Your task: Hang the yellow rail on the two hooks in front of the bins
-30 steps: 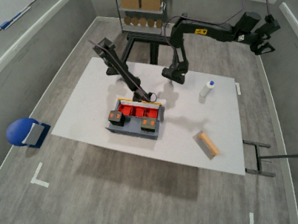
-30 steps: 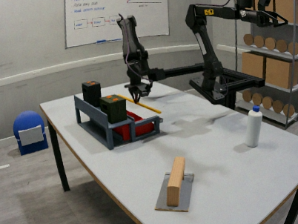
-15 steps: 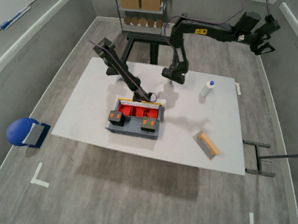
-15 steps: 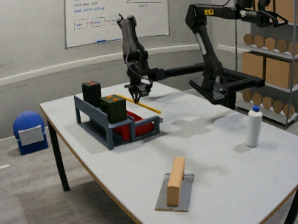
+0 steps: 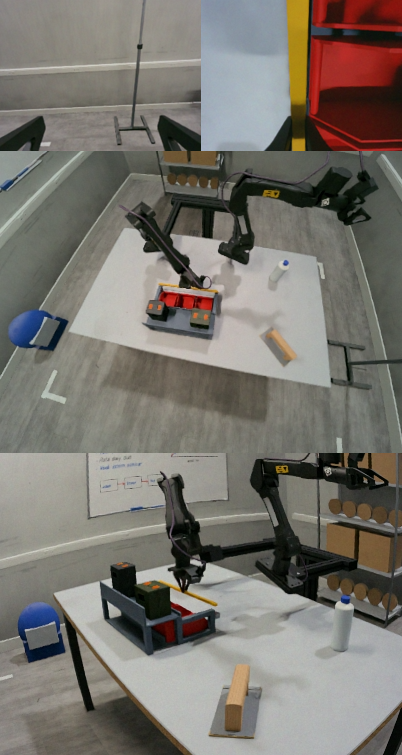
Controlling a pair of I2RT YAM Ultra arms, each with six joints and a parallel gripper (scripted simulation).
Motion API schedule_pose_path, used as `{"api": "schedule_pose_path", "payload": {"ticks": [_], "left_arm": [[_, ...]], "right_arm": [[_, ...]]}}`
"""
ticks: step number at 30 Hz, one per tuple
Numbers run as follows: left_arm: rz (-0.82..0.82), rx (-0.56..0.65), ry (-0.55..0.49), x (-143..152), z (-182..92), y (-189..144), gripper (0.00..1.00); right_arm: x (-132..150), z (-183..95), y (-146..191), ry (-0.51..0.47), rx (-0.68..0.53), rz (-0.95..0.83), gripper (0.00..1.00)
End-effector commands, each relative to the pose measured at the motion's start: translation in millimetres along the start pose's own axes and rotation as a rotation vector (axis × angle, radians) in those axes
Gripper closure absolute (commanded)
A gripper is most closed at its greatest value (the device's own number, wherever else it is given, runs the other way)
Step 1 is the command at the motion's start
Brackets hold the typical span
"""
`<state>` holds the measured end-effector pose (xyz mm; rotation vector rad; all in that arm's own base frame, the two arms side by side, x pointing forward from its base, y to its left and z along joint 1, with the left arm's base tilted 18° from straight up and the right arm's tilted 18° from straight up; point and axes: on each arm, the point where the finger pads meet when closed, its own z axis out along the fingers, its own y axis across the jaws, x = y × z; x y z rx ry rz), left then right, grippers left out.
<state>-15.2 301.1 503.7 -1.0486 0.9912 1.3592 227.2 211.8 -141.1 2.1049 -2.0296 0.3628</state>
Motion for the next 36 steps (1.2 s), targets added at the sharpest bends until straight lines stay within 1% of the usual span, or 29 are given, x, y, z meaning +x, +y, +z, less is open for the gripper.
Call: {"api": "schedule_pose_path", "payload": {"ticks": [1,4,6,21,25,36], "left_arm": [[0.007,-0.006,-0.052,-17.1,-9.3,3.1,0.00],[0.007,-0.006,-0.052,-17.1,-9.3,3.1,0.00],[0.007,-0.006,-0.052,-17.1,-9.3,3.1,0.00],[0.007,-0.006,-0.052,-17.1,-9.3,3.1,0.00],[0.007,-0.006,-0.052,-17.1,-9.3,3.1,0.00],[0.007,-0.006,-0.052,-17.1,-9.3,3.1,0.00]], "right_arm": [[-4.9,-4.2,-1.3,-0.016,0.009,0.009,1.00],[-4.1,-1.9,-0.6,-0.012,0.005,0.007,1.00],[-5.7,-7.8,-3.8,-0.025,0.016,0.013,1.00],[-3.7,0.1,-0.3,-0.009,0.002,0.008,1.00],[-5.9,-7.1,-3.8,-0.025,0.015,0.013,1.00],[-6.5,-7.6,-4.3,-0.027,0.017,0.013,1.00]]}}
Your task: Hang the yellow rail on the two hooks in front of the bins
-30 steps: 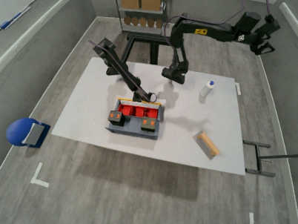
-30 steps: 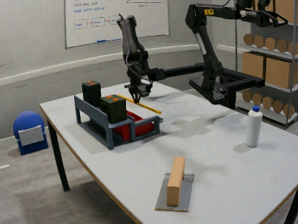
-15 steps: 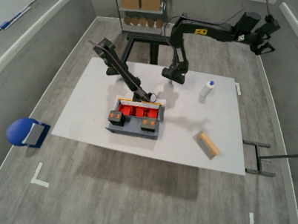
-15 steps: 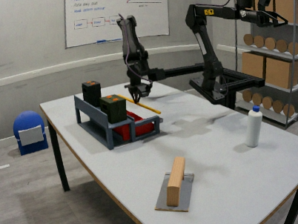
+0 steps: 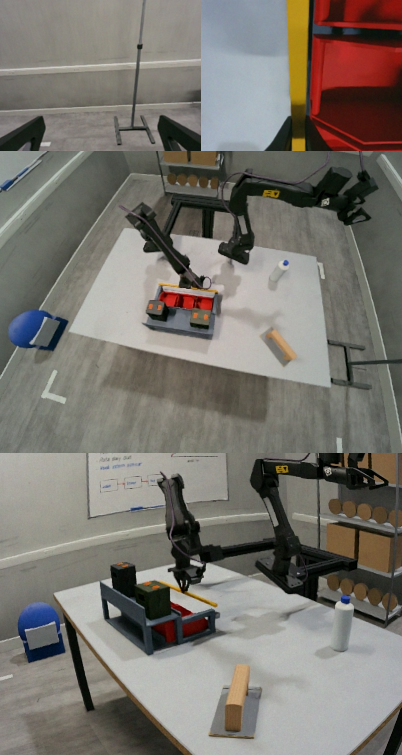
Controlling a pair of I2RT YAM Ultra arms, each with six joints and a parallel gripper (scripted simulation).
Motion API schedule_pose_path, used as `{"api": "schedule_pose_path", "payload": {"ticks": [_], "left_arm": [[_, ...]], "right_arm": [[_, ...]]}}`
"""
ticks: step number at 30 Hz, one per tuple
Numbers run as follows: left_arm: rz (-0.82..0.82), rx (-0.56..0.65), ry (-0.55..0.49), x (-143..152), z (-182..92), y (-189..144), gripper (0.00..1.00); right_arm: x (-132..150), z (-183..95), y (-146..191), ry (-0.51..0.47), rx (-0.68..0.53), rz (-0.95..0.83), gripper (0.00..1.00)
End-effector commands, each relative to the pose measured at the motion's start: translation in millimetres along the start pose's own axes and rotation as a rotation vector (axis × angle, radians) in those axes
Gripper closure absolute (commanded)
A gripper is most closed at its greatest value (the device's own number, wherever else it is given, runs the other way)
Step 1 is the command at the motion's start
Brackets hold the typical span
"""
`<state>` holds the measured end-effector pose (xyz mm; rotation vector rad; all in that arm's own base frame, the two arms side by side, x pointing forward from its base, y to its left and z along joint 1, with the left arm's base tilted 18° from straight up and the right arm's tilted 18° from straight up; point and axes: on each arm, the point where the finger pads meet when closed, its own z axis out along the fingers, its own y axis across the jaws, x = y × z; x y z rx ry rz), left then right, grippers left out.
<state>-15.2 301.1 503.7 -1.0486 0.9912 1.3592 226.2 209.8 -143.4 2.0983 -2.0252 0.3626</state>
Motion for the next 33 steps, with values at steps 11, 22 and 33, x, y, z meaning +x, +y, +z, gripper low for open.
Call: {"api": "schedule_pose_path", "payload": {"ticks": [11,22,33], "left_arm": [[0.007,-0.006,-0.052,-17.1,-9.3,3.1,0.00],[0.007,-0.006,-0.052,-17.1,-9.3,3.1,0.00],[0.007,-0.006,-0.052,-17.1,-9.3,3.1,0.00]], "right_arm": [[-8.3,-11.2,-5.8,-0.036,0.025,0.013,1.00],[-8.7,-11.5,-6.1,-0.037,0.026,0.012,1.00],[-7.8,-8.8,-5.0,-0.033,0.022,0.011,1.00]]}}
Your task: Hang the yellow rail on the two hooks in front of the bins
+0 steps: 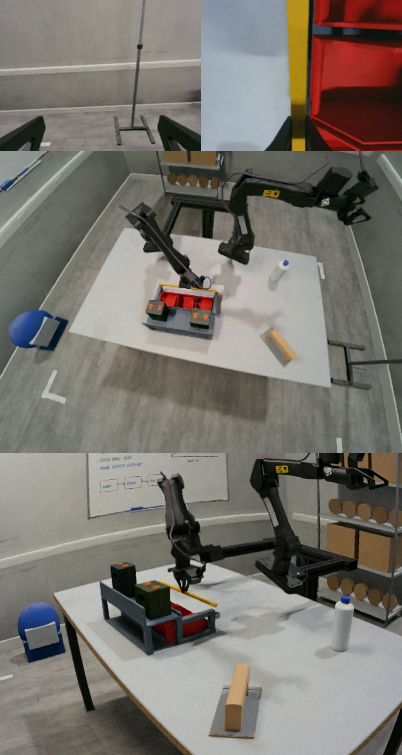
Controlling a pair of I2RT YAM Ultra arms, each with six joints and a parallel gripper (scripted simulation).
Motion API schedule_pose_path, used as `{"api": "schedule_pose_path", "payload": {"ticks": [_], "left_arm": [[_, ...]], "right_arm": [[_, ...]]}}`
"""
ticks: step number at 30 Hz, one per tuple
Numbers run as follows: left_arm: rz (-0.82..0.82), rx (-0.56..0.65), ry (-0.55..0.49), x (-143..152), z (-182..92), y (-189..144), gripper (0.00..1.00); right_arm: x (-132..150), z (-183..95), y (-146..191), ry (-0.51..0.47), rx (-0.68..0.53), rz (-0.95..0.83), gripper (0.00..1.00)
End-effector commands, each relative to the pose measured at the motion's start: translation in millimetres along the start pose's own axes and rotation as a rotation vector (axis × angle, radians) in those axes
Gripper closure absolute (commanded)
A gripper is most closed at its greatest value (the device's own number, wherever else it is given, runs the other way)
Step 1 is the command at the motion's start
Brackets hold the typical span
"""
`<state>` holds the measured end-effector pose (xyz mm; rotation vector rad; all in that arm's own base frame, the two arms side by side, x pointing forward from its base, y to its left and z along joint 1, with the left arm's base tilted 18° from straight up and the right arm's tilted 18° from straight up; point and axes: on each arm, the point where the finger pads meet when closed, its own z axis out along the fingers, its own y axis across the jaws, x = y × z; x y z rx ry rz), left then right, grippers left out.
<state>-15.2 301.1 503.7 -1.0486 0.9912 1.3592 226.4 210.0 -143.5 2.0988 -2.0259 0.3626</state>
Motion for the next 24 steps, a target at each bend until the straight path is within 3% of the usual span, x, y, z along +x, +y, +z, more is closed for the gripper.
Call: {"api": "schedule_pose_path", "payload": {"ticks": [1,24], "left_arm": [[0.007,-0.006,-0.052,-17.1,-9.3,3.1,0.00],[0.007,-0.006,-0.052,-17.1,-9.3,3.1,0.00]], "right_arm": [[-7.6,-8.2,-4.7,-0.032,0.021,0.011,1.00],[-3.1,1.1,-1.1,-0.015,0.007,0.007,1.00]]}}
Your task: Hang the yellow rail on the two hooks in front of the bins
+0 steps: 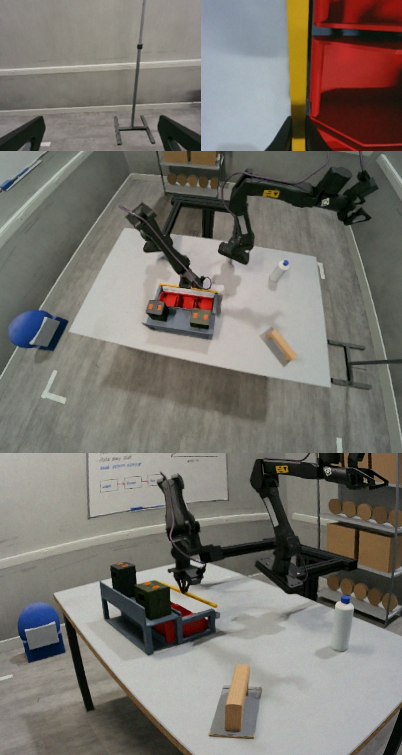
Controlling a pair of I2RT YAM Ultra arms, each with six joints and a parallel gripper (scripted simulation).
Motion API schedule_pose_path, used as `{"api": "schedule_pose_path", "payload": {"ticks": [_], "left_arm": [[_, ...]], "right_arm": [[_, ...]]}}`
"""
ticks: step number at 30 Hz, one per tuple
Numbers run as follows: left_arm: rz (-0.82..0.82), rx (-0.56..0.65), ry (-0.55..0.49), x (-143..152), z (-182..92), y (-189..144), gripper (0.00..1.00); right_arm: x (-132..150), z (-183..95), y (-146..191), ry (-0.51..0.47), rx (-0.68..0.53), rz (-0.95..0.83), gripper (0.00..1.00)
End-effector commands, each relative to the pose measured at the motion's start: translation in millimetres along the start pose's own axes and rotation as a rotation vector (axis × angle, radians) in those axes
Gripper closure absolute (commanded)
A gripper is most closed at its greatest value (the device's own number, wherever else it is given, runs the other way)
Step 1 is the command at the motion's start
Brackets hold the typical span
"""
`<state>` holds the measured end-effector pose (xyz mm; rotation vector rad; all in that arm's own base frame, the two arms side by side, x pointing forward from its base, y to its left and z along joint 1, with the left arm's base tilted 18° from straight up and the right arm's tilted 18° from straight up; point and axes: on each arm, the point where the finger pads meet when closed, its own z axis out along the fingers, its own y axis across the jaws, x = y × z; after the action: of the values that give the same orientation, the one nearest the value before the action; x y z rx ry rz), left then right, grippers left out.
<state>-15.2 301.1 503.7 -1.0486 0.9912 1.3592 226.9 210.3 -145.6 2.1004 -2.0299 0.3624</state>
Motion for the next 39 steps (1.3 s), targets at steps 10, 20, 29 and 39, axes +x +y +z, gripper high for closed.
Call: {"api": "schedule_pose_path", "payload": {"ticks": [10,20,29,39], "left_arm": [[0.007,-0.006,-0.052,-17.1,-9.3,3.1,0.00],[0.007,-0.006,-0.052,-17.1,-9.3,3.1,0.00],[0.007,-0.006,-0.052,-17.1,-9.3,3.1,0.00],[0.007,-0.006,-0.052,-17.1,-9.3,3.1,0.00]], "right_arm": [[-1.9,-2.0,0.1,-0.014,0.008,0.001,1.00],[-1.9,1.0,0.3,-0.009,0.004,0.000,1.00],[-1.8,1.4,0.4,-0.009,0.003,0.000,1.00],[-1.5,-0.5,-0.3,-0.012,0.006,0.001,1.00]]}}
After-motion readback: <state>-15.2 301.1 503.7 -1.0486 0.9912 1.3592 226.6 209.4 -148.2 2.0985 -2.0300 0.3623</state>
